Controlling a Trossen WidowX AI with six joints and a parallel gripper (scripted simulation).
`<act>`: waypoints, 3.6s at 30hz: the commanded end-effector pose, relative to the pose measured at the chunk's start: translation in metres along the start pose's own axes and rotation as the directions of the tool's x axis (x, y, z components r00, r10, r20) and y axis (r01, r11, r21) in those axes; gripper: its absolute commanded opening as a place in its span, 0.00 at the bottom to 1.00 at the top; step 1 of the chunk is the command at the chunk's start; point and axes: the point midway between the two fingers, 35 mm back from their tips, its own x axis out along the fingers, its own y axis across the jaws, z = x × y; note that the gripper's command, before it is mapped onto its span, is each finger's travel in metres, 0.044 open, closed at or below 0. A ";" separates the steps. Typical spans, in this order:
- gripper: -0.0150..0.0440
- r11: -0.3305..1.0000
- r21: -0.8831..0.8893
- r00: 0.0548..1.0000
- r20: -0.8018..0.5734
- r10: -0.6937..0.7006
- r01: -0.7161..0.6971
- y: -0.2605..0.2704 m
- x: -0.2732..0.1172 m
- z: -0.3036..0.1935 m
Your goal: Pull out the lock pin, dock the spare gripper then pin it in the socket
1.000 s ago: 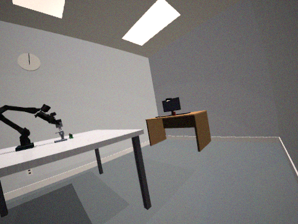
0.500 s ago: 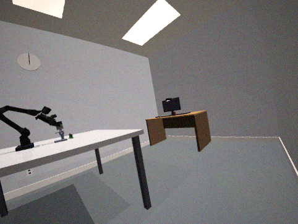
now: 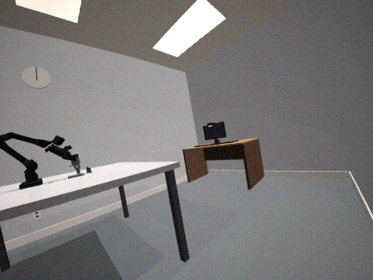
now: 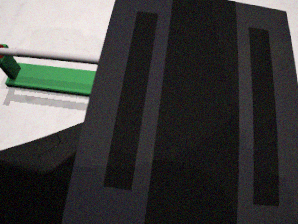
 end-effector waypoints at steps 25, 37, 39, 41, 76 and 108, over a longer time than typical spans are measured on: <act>0.83 1.000 0.001 1.000 0.006 0.000 0.000 0.000 0.001 0.000; 1.00 1.000 -0.001 1.000 0.005 0.002 -0.002 0.000 -0.008 0.009; 1.00 1.000 -0.002 1.000 0.004 0.003 -0.003 0.000 -0.011 0.012; 1.00 1.000 -0.003 1.000 0.005 0.005 -0.005 0.001 -0.014 0.015; 1.00 0.999 -0.027 0.999 0.017 0.035 -0.035 0.005 -0.066 0.070; 0.56 0.998 -0.025 0.998 0.022 0.051 -0.051 0.123 -0.124 0.051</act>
